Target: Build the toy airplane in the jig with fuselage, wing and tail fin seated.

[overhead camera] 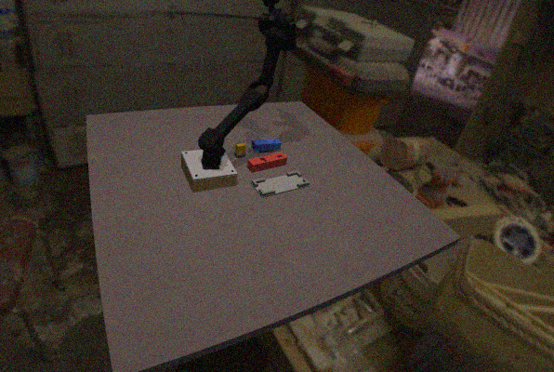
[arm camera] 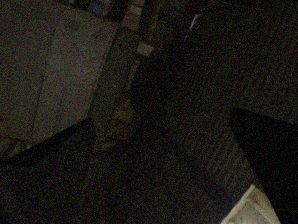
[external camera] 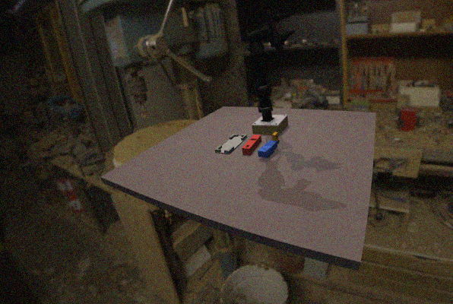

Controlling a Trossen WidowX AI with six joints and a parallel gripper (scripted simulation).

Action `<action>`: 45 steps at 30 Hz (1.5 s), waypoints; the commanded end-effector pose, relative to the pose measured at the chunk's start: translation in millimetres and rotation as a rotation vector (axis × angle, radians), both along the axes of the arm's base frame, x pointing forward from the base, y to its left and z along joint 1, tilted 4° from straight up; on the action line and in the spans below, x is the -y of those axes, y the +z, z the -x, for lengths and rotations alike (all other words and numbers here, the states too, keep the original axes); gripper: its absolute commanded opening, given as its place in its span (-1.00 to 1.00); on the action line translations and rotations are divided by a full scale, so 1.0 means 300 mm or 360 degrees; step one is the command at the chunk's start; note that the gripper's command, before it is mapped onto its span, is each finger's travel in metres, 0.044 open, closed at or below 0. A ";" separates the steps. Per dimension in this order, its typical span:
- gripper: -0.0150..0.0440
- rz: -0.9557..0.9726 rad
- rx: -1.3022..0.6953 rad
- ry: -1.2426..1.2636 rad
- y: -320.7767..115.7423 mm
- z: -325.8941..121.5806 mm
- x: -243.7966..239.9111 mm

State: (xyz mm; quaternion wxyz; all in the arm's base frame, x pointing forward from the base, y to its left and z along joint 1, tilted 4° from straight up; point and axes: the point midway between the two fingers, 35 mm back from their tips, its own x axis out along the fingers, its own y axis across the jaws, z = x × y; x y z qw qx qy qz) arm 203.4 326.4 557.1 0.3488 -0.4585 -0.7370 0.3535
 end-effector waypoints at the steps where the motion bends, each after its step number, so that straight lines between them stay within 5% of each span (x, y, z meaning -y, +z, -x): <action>1: 0.95 0.0000 0.0000 0.0000 0.000 0.000 0.000; 23: 1.00 -0.1142 0.0741 0.0218 0.383 0.692 0.329; 34: 1.00 -0.2127 0.0907 0.0347 0.467 1.003 0.816; 41: 1.00 -0.2766 0.0782 0.0332 0.447 1.039 1.185; 45: 1.00 -0.2799 0.0602 0.0434 0.435 1.018 1.254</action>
